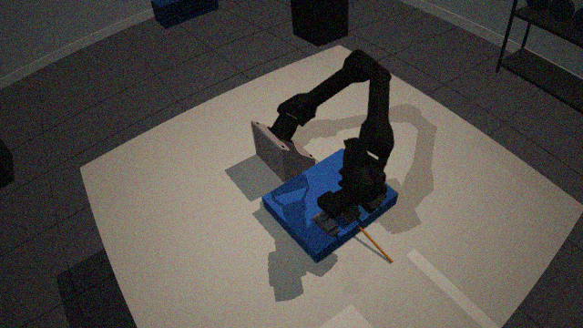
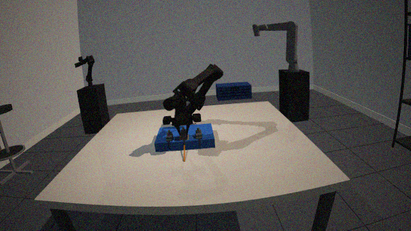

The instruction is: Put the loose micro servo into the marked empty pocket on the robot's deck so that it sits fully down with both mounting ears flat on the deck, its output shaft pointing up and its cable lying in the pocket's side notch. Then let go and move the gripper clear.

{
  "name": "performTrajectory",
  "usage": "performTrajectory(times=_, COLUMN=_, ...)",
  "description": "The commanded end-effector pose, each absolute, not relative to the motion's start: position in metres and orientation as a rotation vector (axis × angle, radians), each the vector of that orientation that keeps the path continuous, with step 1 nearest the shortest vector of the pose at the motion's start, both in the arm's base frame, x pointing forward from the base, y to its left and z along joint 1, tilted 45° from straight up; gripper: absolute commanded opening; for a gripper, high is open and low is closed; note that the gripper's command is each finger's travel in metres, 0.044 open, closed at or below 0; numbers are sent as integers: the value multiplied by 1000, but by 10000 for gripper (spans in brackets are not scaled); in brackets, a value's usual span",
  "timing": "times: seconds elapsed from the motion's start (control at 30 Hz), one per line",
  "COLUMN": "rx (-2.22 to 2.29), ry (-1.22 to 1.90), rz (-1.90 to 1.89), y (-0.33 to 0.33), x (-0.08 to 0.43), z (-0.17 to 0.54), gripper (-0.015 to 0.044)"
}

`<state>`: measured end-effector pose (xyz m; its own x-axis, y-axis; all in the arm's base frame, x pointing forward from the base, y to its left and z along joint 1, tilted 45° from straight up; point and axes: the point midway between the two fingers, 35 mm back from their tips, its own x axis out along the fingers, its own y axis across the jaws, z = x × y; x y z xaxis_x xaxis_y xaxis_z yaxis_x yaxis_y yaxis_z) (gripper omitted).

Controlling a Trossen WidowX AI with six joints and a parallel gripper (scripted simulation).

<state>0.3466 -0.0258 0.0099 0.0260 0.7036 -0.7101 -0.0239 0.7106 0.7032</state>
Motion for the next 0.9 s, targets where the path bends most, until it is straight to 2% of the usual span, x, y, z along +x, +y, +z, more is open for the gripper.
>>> performTrajectory(times=0.0, rx=605, ry=1447, rz=614, y=-23, x=347, z=7, gripper=0)
performTrajectory(times=0.27, rx=605, ry=1447, rz=615, y=-17, x=347, z=2, gripper=0)
performTrajectory(times=0.5, rx=605, ry=1447, rz=615, y=-19, x=346, z=3, gripper=184)
performTrajectory(times=0.83, rx=604, ry=1448, rz=613, y=-43, x=344, z=28, gripper=187)
performTrajectory(times=0.87, rx=612, ry=1442, rz=608, y=-43, x=342, z=27, gripper=214)
